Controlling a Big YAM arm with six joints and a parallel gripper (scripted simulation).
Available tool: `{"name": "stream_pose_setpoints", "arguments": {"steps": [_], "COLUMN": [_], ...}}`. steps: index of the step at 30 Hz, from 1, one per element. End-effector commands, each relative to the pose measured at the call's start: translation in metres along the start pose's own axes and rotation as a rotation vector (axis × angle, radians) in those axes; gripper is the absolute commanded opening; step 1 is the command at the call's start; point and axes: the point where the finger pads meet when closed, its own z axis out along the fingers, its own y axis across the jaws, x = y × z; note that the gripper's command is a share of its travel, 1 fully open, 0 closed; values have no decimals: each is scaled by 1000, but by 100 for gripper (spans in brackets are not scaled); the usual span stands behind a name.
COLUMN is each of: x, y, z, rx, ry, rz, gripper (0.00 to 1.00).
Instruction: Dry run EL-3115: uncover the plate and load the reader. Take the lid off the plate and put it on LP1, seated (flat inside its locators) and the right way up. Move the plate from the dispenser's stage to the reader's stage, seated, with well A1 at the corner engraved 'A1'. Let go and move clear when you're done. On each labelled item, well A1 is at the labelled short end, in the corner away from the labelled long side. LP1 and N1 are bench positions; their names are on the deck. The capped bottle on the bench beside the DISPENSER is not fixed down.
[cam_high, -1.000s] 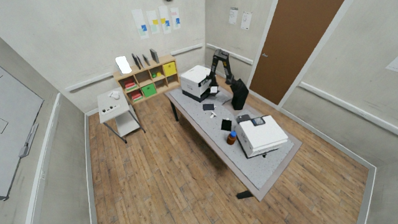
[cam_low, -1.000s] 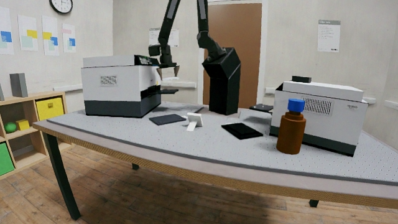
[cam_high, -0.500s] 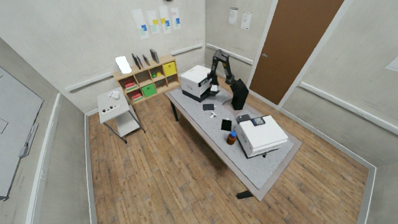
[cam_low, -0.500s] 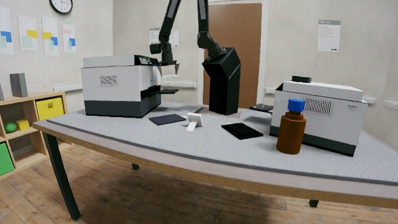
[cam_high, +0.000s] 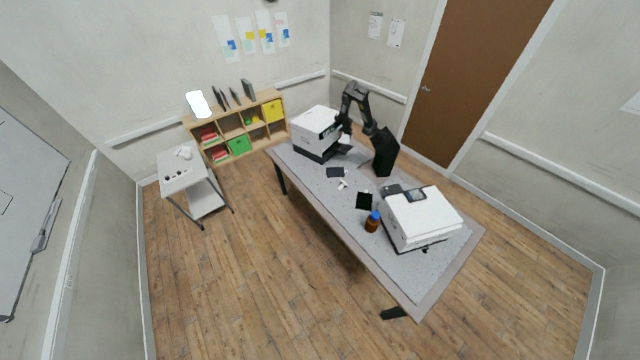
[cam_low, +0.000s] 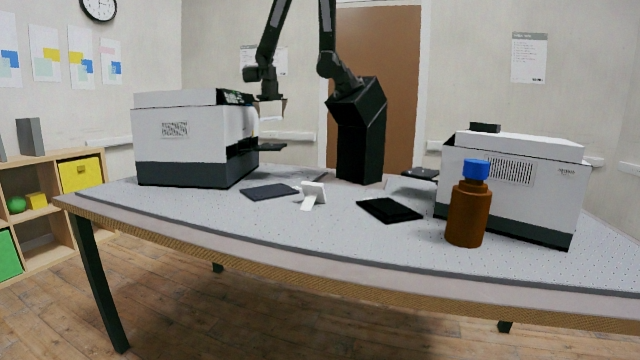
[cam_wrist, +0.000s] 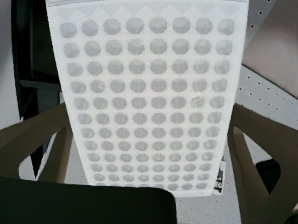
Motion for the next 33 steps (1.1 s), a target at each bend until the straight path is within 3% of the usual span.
{"name": "stream_pose_setpoints", "arguments": {"steps": [1, 8, 19, 33], "x": [-1, -9, -4, 0], "y": [10, 6, 2, 2], "z": [-5, -15, 0, 0], "rx": [-32, -33, -32, -47], "ry": [-15, -8, -5, -5], "rz": [57, 117, 114, 128], "gripper": [86, 86, 86, 86]}}
